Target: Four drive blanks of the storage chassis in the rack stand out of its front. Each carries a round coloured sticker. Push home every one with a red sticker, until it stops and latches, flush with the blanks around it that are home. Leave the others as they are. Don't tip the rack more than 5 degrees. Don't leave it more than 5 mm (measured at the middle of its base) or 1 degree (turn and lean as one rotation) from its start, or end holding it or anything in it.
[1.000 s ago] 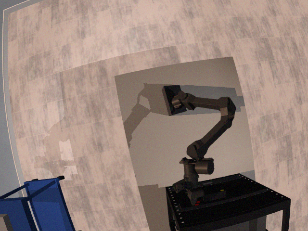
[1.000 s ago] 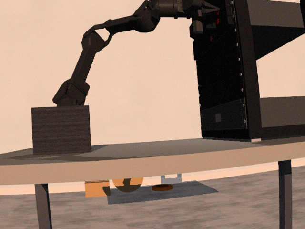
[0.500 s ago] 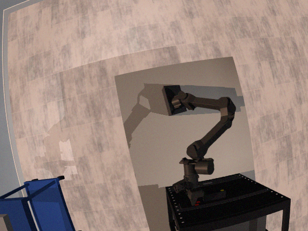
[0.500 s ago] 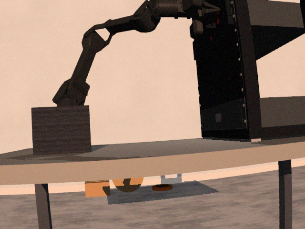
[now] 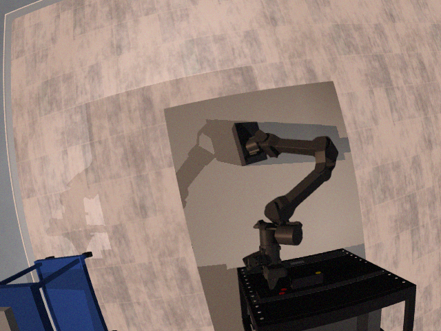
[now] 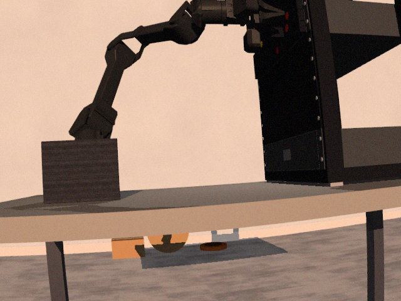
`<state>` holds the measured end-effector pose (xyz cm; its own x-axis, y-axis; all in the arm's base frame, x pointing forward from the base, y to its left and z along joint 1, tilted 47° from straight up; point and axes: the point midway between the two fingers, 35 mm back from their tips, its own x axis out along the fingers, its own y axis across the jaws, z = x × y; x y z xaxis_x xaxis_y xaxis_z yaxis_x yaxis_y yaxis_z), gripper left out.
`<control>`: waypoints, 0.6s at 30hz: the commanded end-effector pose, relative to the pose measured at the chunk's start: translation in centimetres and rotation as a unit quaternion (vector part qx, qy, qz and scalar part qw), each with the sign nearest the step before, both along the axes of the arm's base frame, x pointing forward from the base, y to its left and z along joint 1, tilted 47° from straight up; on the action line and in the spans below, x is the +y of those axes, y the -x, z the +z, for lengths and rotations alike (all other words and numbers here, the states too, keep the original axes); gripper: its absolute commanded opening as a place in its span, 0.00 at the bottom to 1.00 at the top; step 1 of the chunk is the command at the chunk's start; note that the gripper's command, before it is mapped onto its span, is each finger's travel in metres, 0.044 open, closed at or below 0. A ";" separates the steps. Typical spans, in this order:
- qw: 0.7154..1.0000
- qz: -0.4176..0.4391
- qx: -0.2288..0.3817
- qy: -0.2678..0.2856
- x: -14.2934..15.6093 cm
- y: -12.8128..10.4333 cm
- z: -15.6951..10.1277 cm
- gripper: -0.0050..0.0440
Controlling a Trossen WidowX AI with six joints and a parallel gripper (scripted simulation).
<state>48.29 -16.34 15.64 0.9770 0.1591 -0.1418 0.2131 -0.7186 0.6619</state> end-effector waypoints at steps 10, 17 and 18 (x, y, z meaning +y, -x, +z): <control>1.000 -0.002 -0.015 0.009 -1.1 5.7 2.0 0.10; 1.000 -0.002 -0.015 0.009 -1.1 5.7 2.0 0.10; 1.000 -0.002 -0.015 0.009 -1.1 5.7 2.0 0.10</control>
<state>42.83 -17.40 16.98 0.9799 0.1533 -0.1279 0.1994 -0.7153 0.6698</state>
